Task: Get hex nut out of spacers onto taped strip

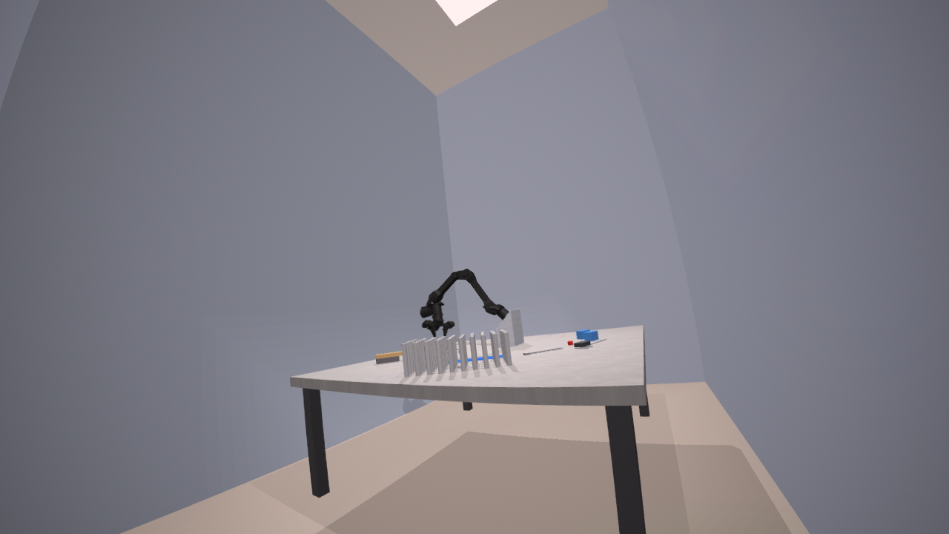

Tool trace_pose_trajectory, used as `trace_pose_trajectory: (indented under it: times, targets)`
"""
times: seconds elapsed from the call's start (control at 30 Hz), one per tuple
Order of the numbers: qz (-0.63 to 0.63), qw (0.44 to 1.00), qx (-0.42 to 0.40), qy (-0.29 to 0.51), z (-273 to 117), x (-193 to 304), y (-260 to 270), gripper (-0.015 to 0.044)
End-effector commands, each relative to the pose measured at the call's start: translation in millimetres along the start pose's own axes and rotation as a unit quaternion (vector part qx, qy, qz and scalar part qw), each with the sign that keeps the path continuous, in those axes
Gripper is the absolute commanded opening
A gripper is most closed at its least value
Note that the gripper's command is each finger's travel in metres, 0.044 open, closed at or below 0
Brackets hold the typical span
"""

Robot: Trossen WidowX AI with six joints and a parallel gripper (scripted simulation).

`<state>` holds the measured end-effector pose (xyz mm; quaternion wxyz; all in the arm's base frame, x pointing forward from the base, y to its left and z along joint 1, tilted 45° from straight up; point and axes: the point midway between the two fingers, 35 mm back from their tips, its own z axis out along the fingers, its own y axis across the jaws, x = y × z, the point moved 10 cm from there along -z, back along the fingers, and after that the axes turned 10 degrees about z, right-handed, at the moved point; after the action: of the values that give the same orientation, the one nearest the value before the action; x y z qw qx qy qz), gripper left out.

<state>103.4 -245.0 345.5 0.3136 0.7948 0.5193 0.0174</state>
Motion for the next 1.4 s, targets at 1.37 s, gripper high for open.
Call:
trace_pose_trajectory:
  times: [1.37]
  targets:
    - [0.001,1.000,0.004,0.005,59,-20,-7,0.0168]
